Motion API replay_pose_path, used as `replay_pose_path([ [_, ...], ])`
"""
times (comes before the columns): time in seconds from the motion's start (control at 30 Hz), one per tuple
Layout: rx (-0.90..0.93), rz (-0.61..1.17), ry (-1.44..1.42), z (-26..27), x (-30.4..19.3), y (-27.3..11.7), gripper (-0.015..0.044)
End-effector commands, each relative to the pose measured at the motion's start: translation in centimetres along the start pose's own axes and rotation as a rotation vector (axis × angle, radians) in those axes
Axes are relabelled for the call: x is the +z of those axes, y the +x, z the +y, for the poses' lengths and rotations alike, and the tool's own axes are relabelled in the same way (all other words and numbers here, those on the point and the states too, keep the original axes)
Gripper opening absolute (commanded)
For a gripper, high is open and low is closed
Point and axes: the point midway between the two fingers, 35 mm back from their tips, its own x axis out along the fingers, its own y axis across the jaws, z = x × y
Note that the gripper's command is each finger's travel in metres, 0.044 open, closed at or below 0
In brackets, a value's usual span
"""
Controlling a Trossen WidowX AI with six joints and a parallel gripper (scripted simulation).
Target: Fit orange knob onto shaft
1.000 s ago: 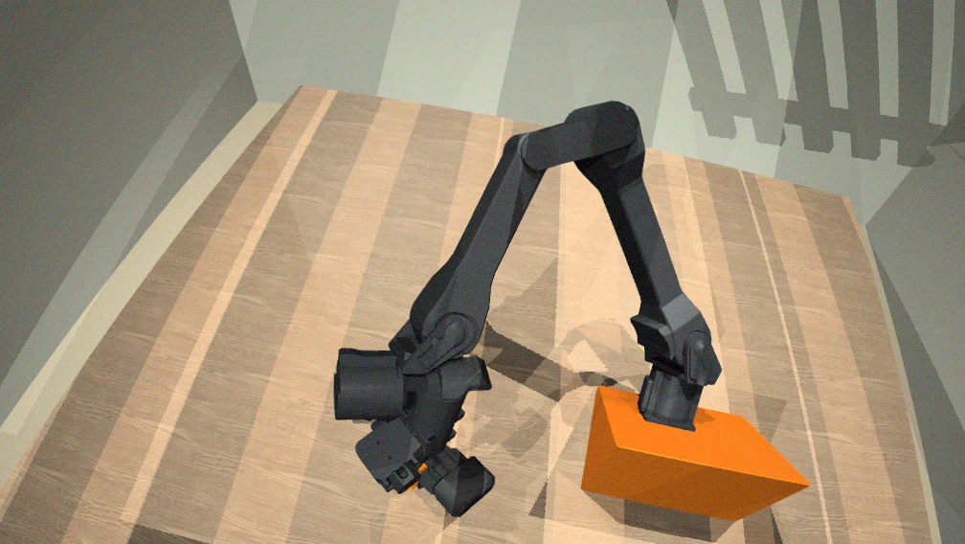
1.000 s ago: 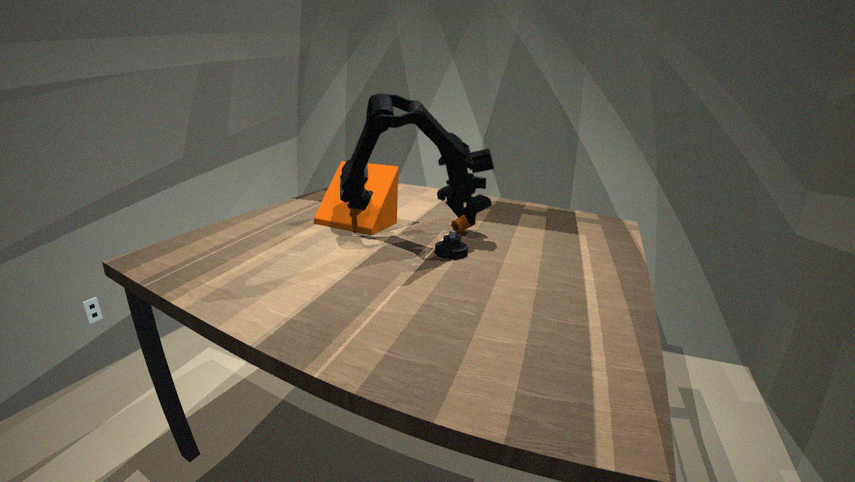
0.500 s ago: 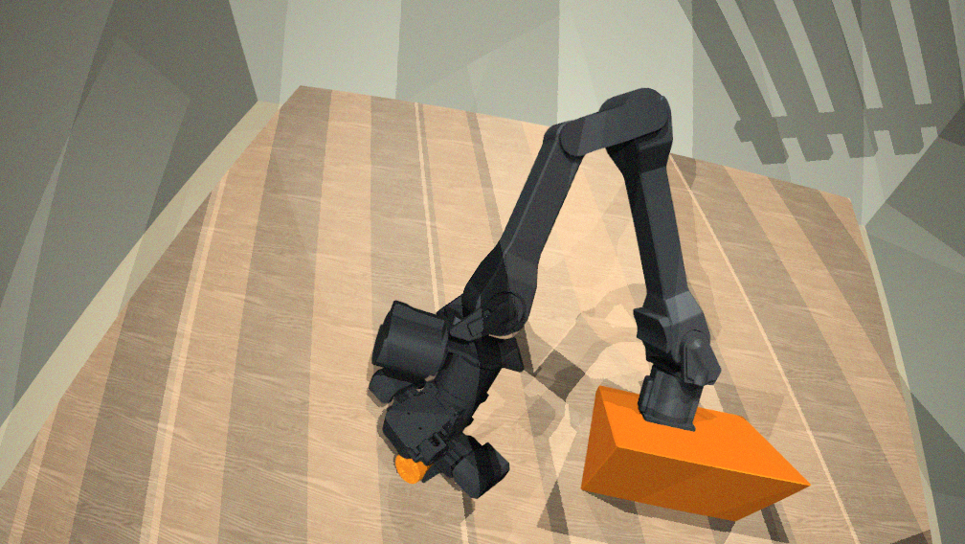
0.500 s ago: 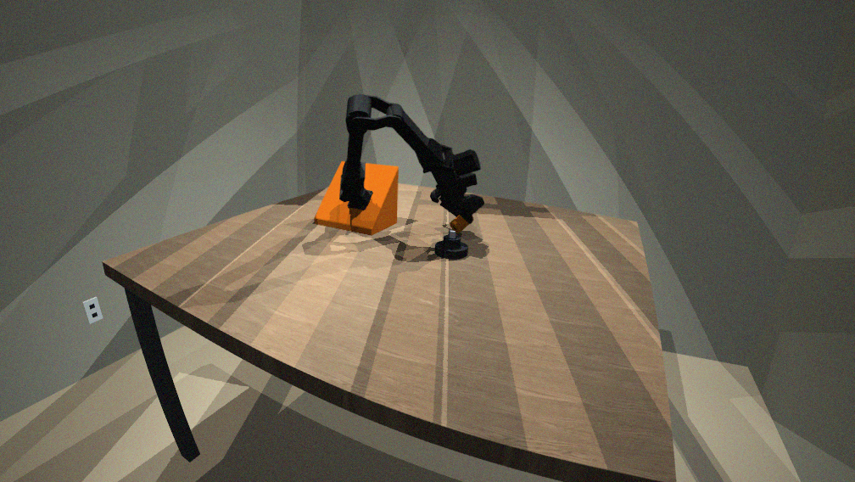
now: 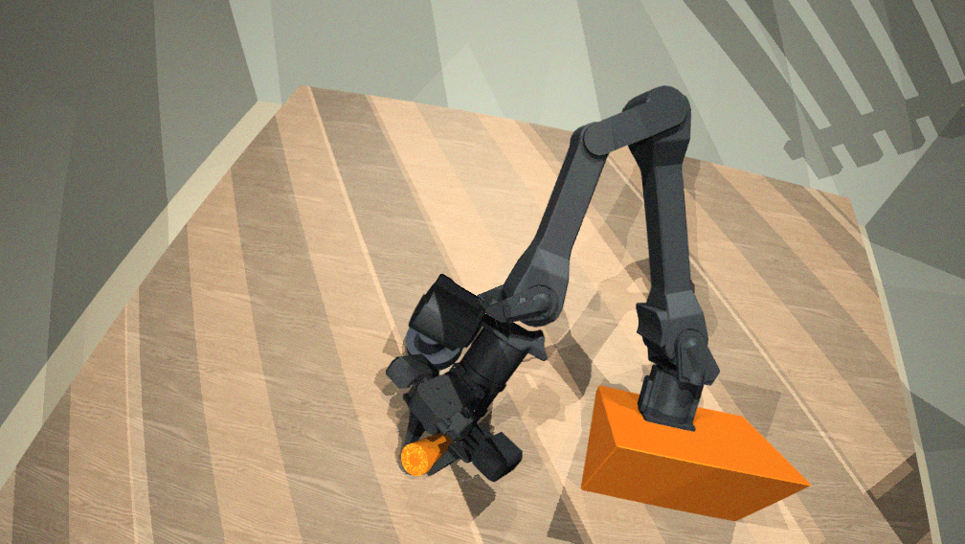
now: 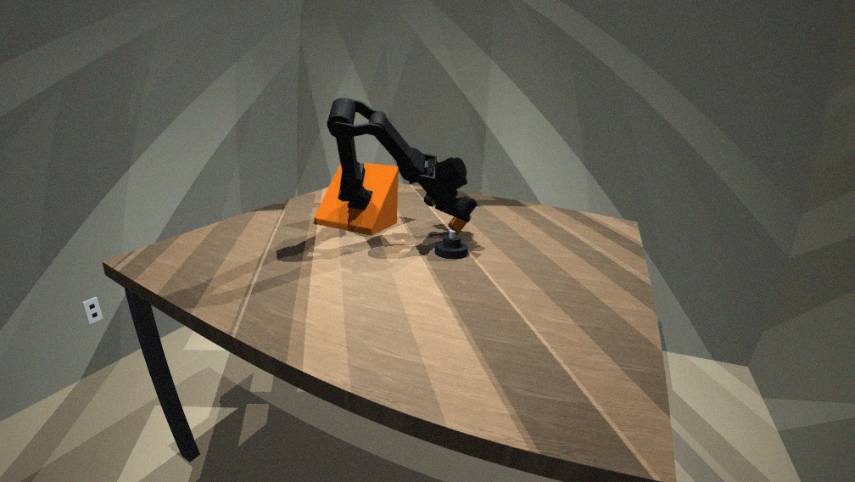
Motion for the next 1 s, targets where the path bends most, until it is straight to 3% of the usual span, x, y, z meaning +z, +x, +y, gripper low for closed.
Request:
replay_pose_path([
  [0.0,0.001,-0.063,-0.002,0.1,-0.4,-0.3,0.0181],
  [0.97,0.006,-0.487,-0.005,0.2,-2.9,-1.6,0.0181],
])
